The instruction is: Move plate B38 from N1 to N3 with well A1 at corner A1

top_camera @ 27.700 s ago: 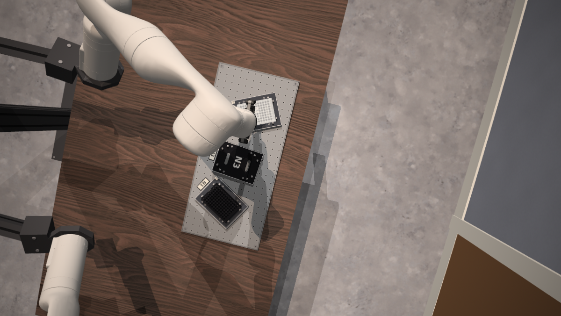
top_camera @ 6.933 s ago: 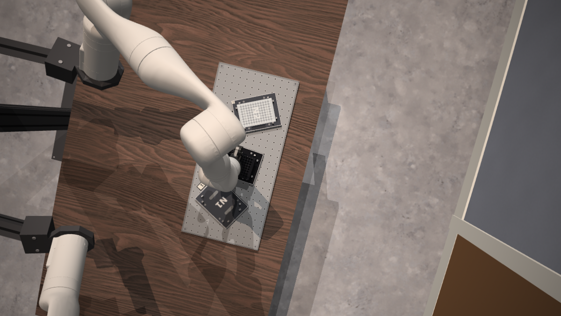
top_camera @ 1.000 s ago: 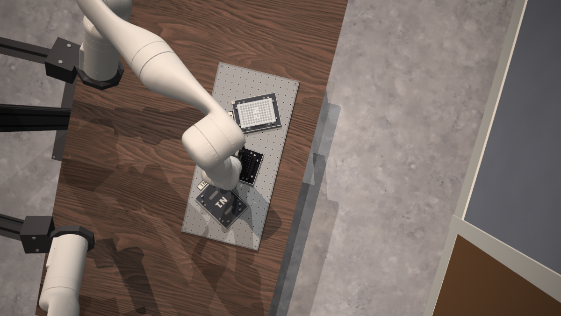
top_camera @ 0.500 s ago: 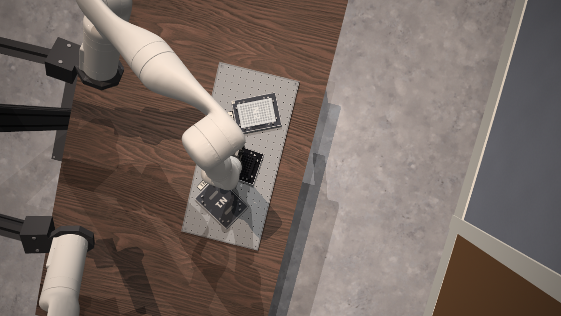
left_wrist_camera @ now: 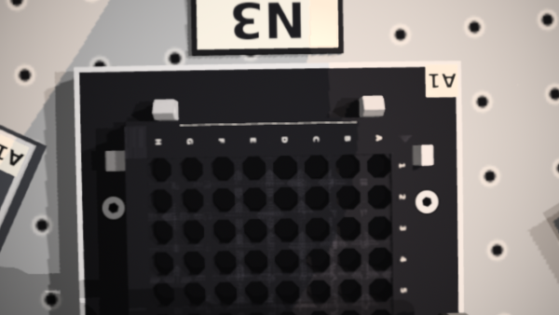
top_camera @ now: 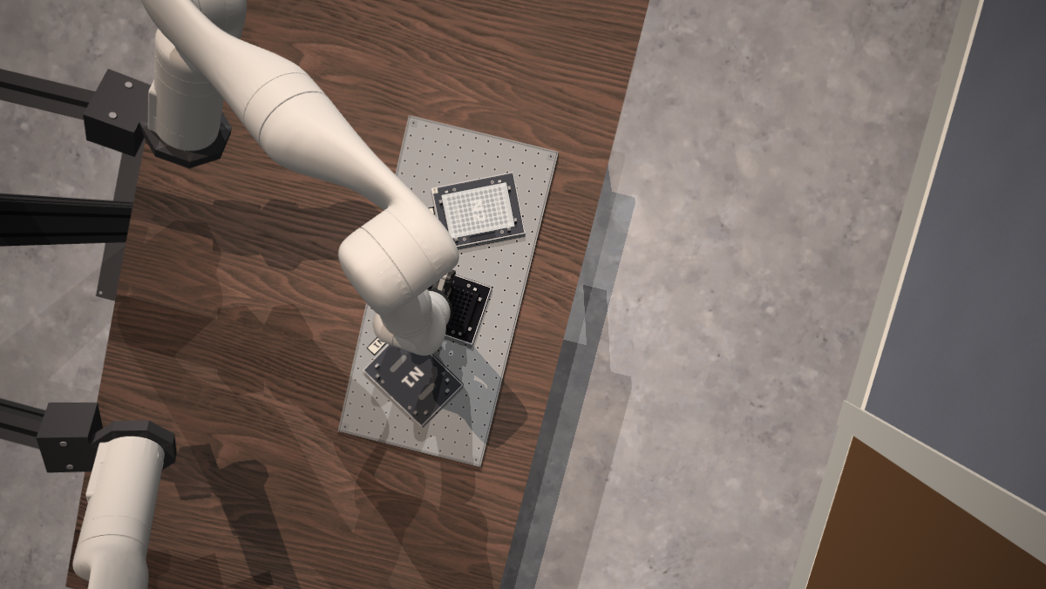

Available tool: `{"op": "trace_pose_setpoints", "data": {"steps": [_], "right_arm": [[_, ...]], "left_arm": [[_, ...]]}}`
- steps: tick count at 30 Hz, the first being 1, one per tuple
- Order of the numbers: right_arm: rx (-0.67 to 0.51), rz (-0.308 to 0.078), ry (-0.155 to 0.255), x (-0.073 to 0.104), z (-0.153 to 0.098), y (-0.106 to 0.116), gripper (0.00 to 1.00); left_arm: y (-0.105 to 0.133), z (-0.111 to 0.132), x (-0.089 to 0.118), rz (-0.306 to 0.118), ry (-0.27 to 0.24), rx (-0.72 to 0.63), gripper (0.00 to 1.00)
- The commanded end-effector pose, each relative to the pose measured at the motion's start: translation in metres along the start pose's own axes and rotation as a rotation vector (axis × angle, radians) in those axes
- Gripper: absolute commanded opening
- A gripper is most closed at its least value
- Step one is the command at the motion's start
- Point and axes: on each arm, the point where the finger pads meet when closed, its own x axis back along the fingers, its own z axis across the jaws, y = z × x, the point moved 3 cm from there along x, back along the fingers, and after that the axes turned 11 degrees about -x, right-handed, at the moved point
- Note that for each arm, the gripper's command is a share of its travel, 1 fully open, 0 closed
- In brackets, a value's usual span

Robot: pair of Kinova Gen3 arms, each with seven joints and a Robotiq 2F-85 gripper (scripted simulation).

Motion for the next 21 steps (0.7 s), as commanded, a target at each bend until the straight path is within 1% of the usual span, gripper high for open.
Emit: {"op": "trace_pose_setpoints", "data": {"steps": [1,21], "right_arm": [[-0.001,-0.002,-0.003,0.002,-0.002,0.0,1.0],[-0.001,-0.002,-0.003,0.002,-0.002,0.0,1.0]], "left_arm": [[0.0,-0.002,0.009,0.0,0.001,-0.002,1.0],[0.0,-0.003,0.031,0.0,0.0,0.0,1.0]]}}
